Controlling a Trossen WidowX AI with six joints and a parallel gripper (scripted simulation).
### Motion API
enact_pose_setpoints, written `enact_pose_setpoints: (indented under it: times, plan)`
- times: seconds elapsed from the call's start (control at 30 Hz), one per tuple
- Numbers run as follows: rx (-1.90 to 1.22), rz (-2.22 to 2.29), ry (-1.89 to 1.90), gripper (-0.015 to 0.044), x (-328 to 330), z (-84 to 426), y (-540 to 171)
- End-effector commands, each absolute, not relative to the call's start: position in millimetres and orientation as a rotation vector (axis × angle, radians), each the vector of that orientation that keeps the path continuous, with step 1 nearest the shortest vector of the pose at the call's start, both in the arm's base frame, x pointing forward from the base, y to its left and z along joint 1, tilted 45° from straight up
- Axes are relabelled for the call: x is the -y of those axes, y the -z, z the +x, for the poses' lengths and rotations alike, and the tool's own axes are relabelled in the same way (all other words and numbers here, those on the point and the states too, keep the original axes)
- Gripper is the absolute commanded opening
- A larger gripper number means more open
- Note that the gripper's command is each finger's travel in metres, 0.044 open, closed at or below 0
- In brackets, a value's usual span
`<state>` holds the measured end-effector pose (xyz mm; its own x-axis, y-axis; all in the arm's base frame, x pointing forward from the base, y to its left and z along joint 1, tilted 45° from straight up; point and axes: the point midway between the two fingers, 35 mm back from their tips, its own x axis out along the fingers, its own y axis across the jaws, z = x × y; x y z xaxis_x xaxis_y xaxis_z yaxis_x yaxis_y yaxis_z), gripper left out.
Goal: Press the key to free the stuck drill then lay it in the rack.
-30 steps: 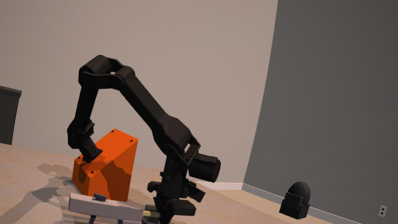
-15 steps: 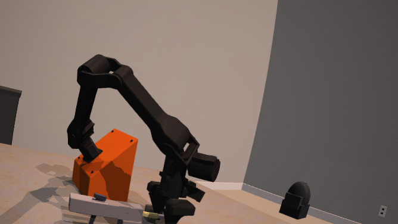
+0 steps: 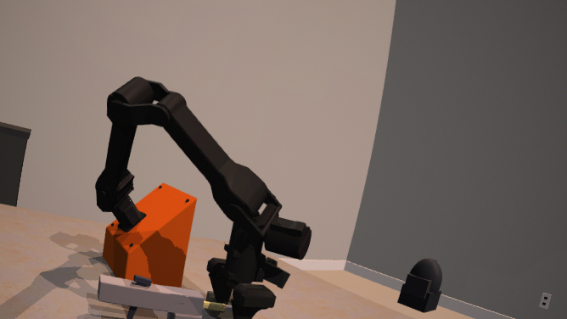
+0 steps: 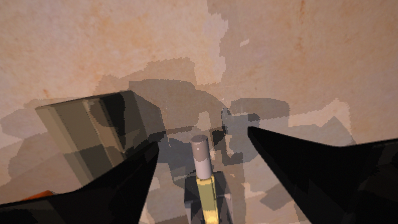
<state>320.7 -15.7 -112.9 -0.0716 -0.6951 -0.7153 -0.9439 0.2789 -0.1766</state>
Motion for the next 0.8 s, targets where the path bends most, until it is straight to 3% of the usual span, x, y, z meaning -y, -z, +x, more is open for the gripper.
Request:
enact_pose_setpoints:
  times: [0.0,0.77]
  plan:
    - [-1.836,-1.489,-0.442,0.0440,18.3,318.8,112.4]
    - [-1.836,-1.489,-0.442,0.0440,23.6,316.3,110.5]
